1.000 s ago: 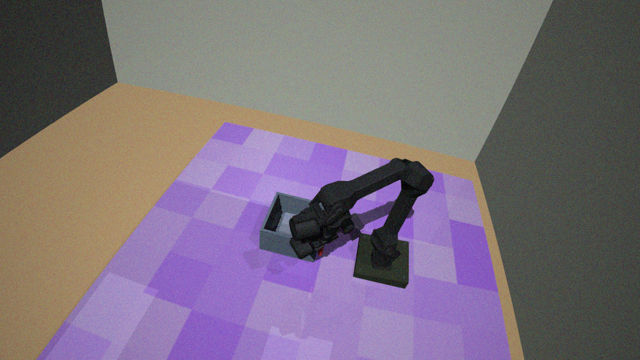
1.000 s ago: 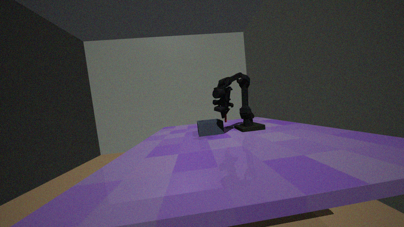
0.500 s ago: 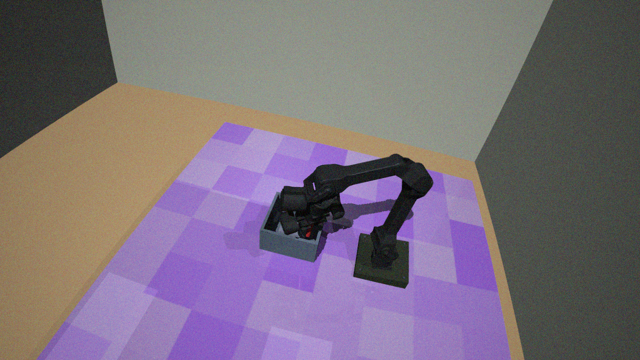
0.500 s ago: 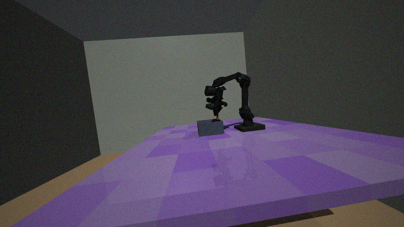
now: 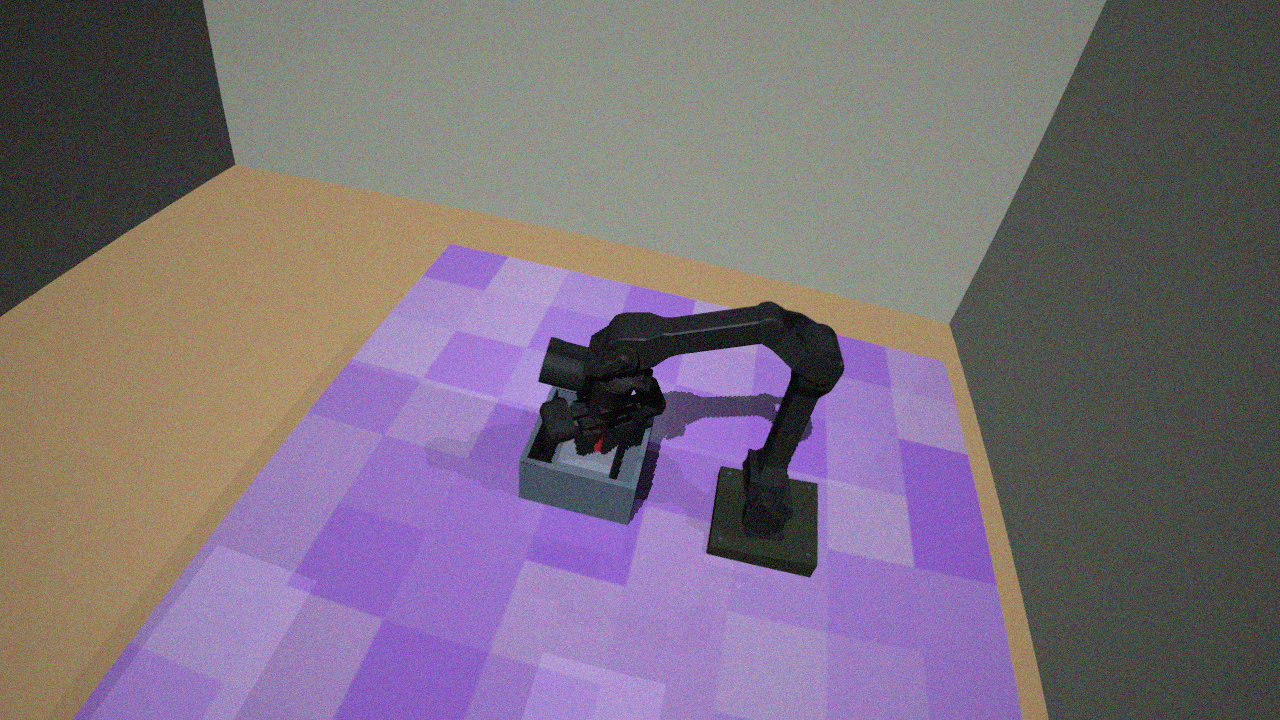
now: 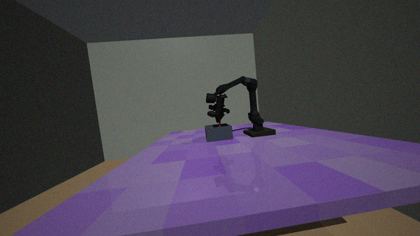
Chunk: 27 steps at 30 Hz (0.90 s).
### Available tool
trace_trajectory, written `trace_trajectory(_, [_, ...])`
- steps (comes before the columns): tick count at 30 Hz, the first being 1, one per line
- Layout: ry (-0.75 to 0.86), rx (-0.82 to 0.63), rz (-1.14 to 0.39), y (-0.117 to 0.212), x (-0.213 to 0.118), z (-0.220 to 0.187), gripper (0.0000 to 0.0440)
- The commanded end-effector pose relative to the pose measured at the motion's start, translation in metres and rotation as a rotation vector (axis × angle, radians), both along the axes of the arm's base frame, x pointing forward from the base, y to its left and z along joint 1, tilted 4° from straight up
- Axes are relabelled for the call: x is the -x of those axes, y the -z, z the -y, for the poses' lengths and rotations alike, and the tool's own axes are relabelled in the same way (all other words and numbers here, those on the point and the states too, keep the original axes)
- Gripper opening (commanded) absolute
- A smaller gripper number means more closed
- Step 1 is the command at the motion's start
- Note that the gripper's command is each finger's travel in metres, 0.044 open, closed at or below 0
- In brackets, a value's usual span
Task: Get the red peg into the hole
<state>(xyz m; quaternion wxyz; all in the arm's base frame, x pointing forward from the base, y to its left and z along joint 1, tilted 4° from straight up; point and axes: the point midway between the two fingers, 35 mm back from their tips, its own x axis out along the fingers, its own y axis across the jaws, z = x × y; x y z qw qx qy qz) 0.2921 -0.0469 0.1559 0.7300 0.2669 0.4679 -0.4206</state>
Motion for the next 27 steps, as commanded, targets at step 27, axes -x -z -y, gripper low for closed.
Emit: trace_trajectory(27, [-0.196,-0.105,-0.121,0.051,-0.039,0.039,0.0166])
